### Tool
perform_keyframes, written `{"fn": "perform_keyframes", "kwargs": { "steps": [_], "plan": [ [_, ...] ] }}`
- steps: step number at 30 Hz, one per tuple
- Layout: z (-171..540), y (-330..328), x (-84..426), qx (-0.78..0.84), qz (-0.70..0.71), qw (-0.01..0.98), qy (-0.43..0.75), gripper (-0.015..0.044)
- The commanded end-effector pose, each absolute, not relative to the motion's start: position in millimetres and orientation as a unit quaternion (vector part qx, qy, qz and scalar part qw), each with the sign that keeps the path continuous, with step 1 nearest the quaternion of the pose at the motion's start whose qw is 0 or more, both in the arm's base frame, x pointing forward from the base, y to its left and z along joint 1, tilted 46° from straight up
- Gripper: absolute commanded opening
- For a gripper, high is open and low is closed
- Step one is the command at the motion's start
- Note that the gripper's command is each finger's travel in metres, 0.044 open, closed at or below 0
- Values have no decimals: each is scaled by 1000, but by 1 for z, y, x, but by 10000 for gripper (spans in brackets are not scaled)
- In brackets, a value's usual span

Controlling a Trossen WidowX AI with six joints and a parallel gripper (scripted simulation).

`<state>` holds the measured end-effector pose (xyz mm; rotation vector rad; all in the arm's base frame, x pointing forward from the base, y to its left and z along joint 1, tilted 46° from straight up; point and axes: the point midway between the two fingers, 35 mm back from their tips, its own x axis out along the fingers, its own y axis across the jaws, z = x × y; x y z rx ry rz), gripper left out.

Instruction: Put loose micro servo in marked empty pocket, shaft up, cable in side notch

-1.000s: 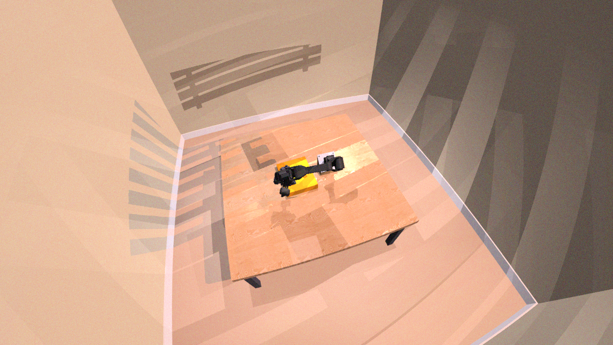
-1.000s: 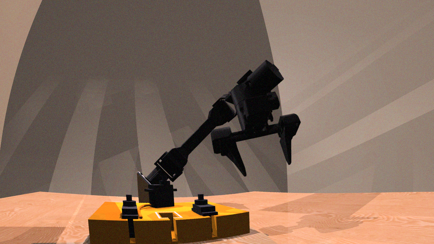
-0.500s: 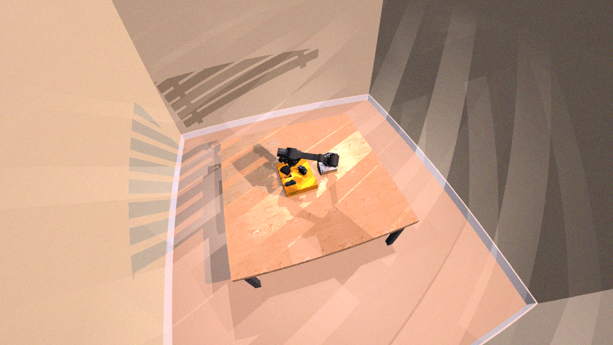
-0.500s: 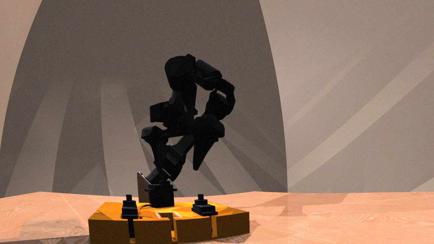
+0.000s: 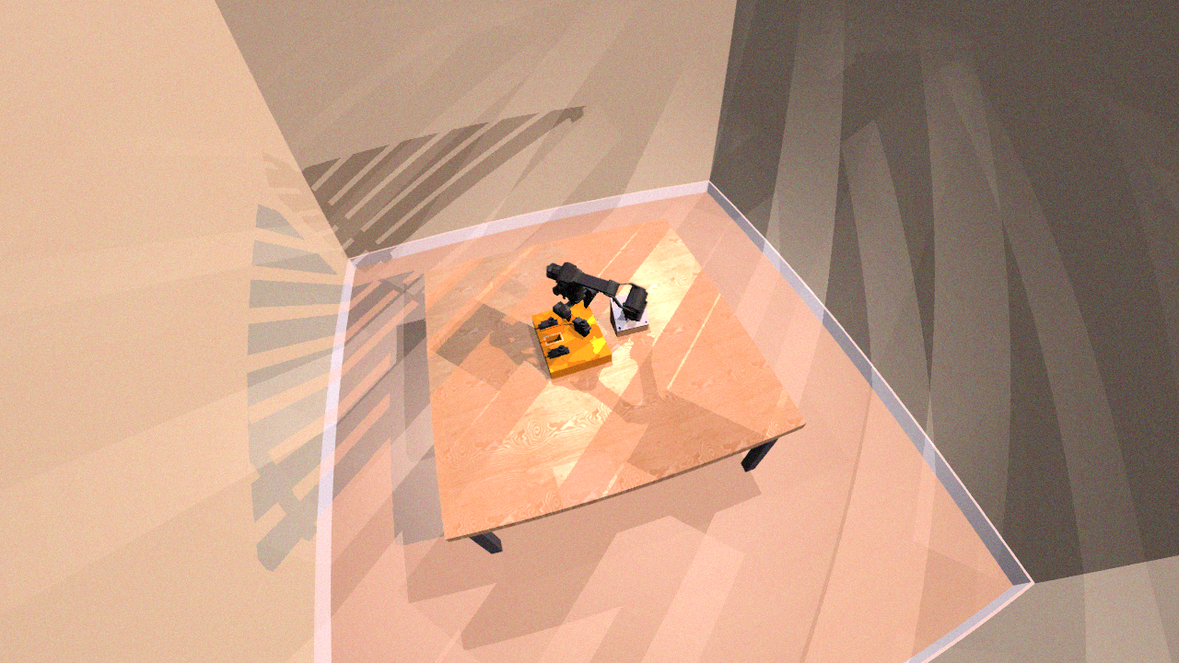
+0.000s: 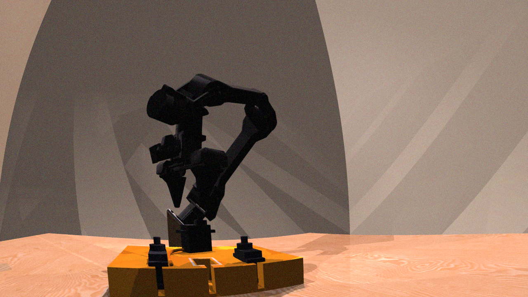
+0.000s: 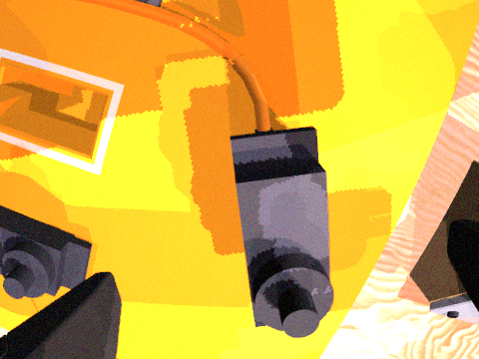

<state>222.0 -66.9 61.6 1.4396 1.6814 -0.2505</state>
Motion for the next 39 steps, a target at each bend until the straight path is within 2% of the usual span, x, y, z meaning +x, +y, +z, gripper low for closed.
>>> {"fn": "perform_keyframes", "kwargs": {
  "steps": [1,24,36,39],
  "plan": [
    [54,-60,220,580,-99,436,681,440],
    [29,-35,221,581,-98,436,681,440],
    [29,-35,221,581,-98,436,681,125],
    [29,-35,221,581,-98,436,681,105]
  ]
}}
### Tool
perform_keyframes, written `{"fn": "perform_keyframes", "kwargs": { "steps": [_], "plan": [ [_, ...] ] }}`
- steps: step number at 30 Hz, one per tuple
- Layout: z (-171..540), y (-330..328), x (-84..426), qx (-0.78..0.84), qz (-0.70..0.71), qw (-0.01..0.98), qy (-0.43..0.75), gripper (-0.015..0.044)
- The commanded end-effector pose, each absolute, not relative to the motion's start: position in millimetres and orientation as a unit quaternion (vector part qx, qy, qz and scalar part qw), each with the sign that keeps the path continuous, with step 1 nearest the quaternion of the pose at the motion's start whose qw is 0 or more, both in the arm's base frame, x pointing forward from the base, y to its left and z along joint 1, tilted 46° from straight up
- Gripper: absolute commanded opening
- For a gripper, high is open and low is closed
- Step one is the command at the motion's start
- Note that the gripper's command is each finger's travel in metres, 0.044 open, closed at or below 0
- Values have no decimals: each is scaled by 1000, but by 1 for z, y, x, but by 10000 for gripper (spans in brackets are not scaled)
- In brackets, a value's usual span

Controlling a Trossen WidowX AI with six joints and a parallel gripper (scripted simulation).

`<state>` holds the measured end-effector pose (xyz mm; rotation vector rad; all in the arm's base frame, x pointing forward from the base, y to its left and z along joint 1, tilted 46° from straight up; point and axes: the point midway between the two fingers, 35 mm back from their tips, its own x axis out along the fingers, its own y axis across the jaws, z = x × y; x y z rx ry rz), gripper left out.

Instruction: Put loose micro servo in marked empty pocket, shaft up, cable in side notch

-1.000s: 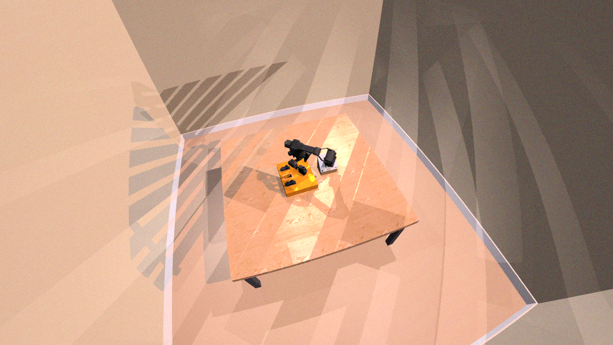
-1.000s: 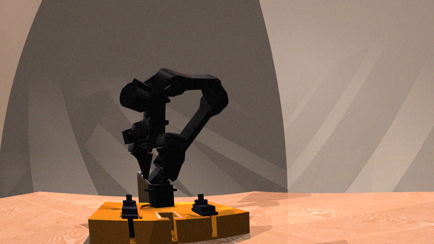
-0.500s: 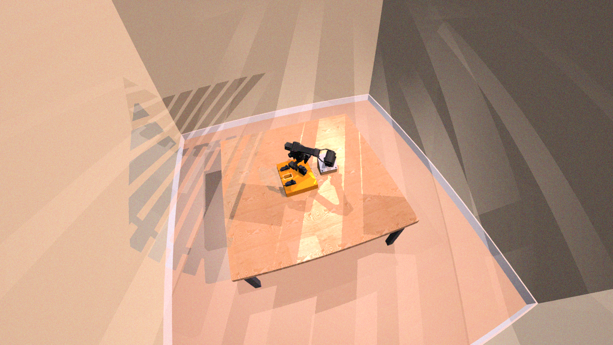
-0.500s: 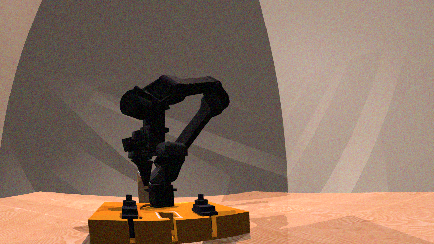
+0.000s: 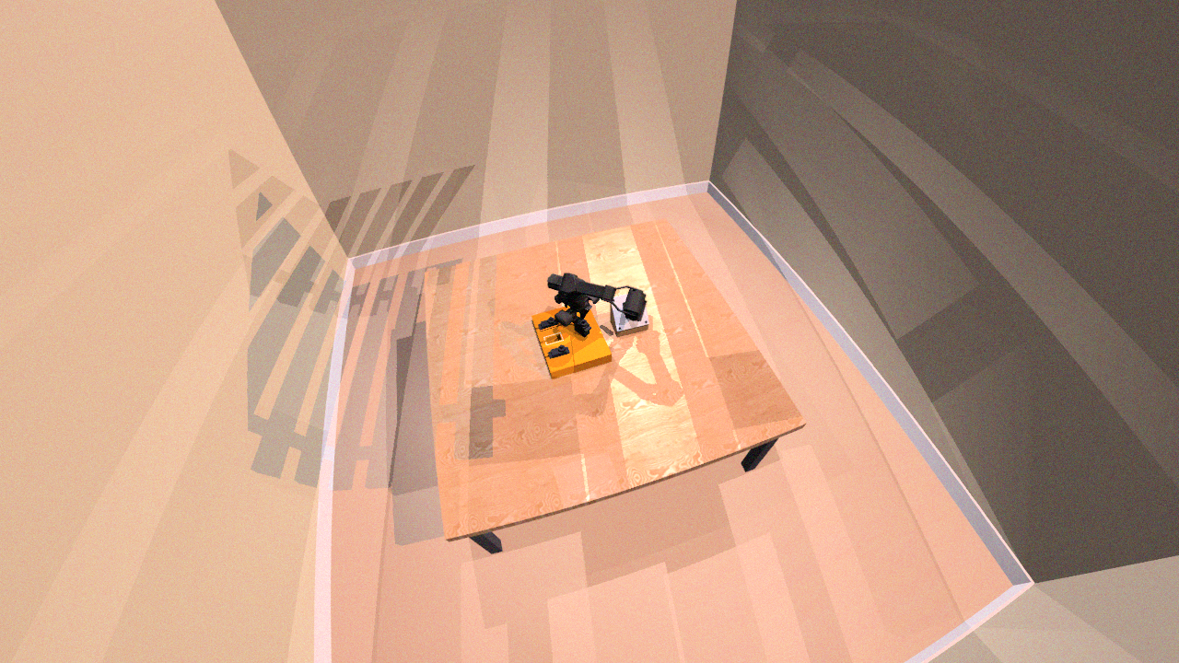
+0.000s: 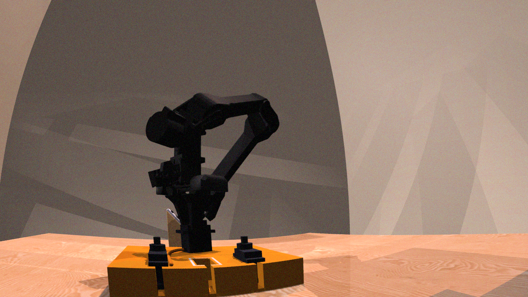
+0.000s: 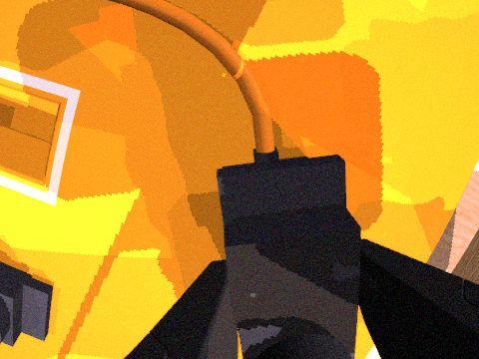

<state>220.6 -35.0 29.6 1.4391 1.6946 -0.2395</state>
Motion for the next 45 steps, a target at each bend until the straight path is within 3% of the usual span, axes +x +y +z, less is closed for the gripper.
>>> {"fn": "perform_keyframes", "kwargs": {
  "steps": [1,6,45],
  "plan": [
    [29,-35,221,581,-98,436,681,98],
    [34,-40,221,581,-98,436,681,0],
    [57,-51,234,562,-69,460,684,0]
  ]
}}
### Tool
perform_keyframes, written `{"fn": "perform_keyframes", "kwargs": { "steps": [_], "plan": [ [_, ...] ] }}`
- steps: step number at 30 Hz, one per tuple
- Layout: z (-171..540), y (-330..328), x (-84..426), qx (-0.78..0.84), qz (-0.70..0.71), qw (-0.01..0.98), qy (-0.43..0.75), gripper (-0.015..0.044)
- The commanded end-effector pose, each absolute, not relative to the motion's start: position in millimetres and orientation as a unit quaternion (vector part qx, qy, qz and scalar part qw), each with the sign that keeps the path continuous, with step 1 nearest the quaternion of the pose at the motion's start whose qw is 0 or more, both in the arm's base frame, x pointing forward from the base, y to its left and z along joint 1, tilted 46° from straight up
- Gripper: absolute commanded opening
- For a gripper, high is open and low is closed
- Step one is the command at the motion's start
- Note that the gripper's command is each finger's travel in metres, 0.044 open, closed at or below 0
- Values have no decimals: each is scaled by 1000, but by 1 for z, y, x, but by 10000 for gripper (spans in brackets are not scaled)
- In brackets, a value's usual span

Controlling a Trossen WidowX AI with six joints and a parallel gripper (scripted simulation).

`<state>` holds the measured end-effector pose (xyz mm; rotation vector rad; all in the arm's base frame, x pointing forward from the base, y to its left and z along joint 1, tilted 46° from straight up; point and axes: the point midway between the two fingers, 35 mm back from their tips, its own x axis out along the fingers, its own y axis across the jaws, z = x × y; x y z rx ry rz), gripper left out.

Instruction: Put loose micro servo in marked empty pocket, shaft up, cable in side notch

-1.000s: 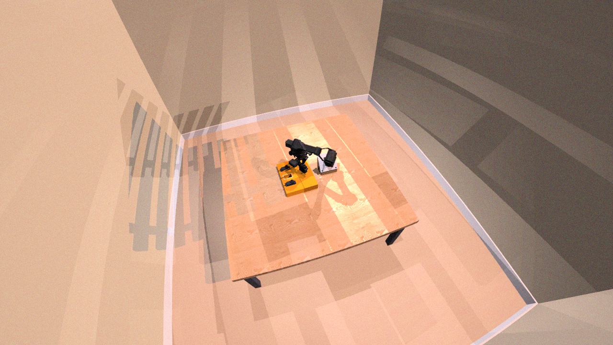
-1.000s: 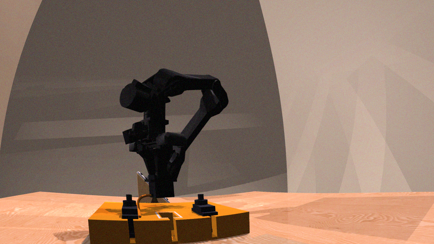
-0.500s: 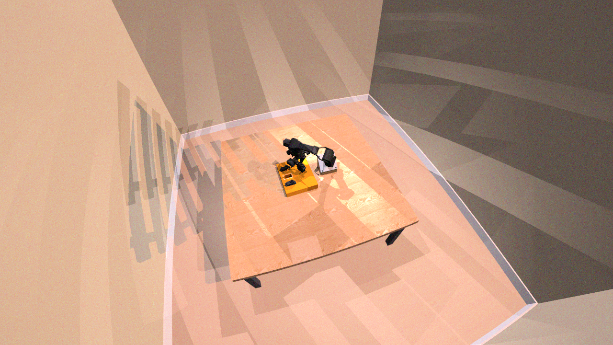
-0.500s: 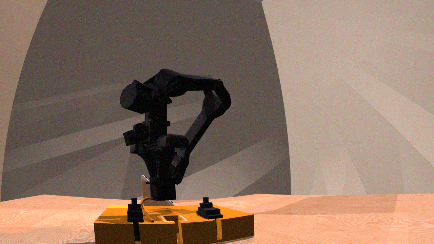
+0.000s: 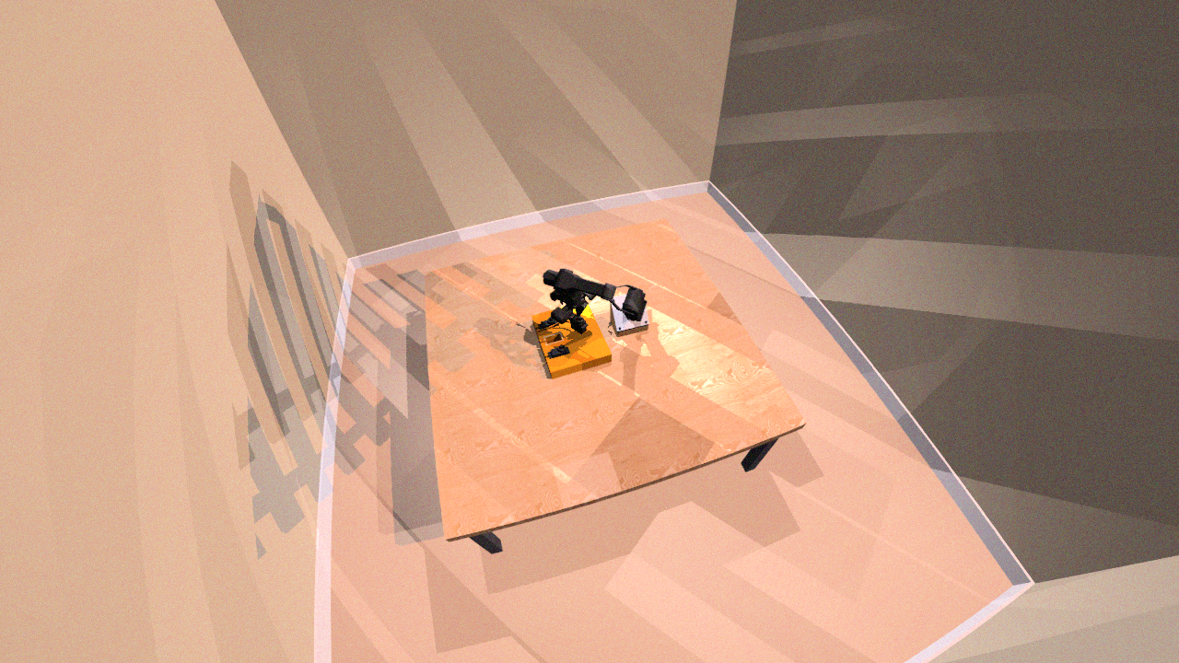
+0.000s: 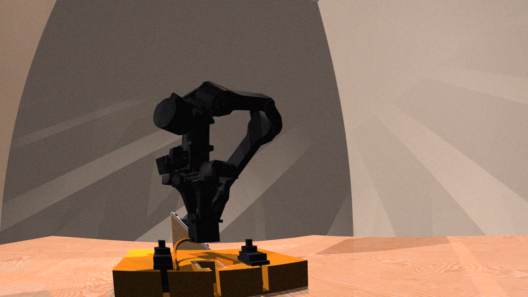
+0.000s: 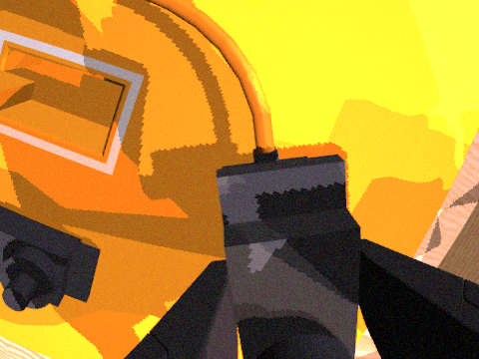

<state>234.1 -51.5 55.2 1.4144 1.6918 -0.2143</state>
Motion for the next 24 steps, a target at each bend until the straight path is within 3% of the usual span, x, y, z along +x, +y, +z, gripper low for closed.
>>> {"fn": "perform_keyframes", "kwargs": {
  "steps": [1,24],
  "plan": [
    [57,-51,234,554,-58,469,685,0],
    [57,-51,234,330,212,647,654,0]
  ]
}}
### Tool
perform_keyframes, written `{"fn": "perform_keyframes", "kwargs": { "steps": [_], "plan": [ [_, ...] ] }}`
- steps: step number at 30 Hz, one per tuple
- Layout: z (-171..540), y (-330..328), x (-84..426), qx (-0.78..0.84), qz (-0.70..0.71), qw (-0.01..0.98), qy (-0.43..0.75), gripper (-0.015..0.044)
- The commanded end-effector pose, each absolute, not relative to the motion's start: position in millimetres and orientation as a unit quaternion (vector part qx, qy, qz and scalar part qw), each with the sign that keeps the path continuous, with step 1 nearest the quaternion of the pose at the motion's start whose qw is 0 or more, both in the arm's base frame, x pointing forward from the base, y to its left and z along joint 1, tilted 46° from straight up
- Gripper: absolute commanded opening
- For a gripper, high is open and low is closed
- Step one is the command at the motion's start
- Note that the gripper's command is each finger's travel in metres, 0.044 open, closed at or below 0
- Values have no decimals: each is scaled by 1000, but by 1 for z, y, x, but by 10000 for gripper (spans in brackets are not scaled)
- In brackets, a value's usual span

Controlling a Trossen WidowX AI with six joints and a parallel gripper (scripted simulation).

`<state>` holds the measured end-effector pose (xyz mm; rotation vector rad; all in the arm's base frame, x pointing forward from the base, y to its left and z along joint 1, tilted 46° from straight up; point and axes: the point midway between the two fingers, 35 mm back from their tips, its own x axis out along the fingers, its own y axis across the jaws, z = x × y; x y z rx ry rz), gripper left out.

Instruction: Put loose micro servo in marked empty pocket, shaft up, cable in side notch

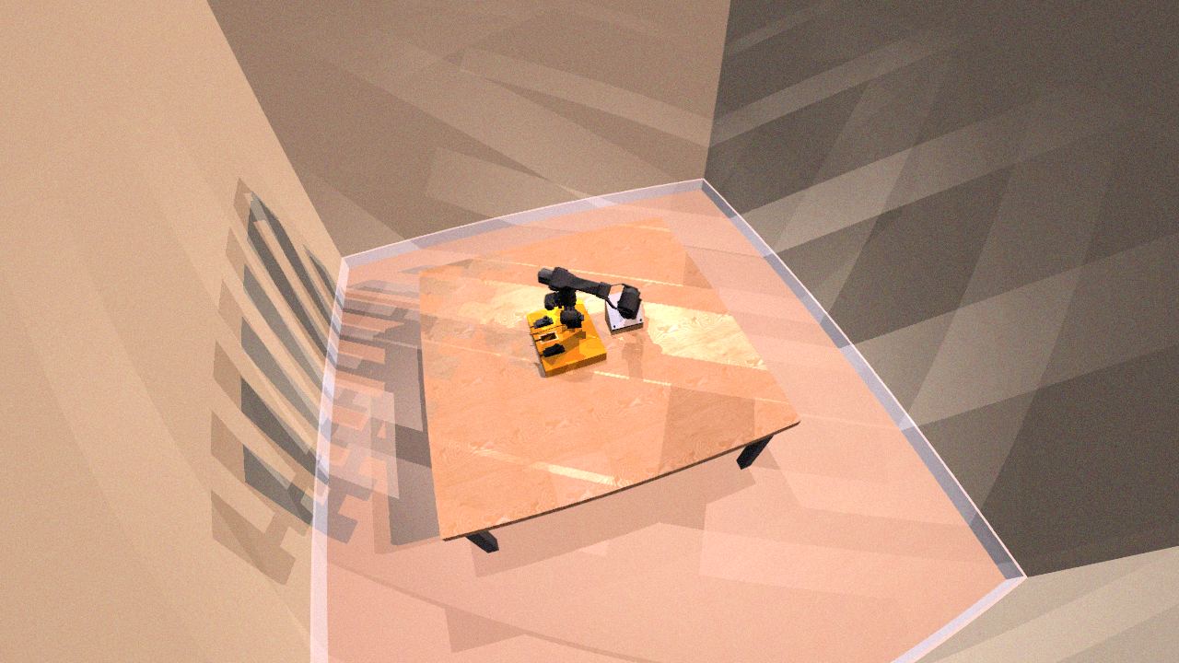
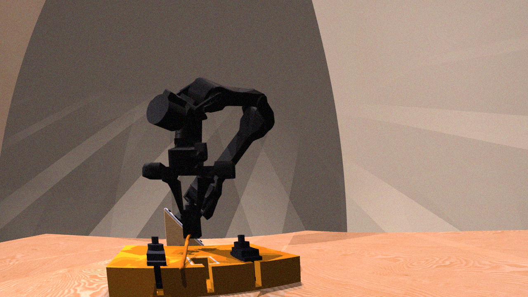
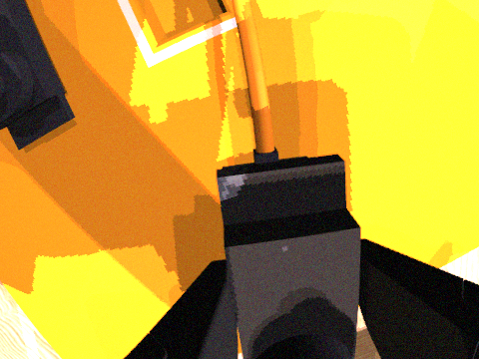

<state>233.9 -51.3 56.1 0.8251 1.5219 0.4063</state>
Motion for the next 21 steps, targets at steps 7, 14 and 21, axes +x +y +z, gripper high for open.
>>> {"fn": "perform_keyframes", "kwargs": {
  "steps": [7,14,21],
  "plan": [
    [57,-51,234,267,273,675,631,0],
    [57,-51,238,267,273,675,631,0],
    [59,-51,263,266,273,676,631,0]
  ]
}}
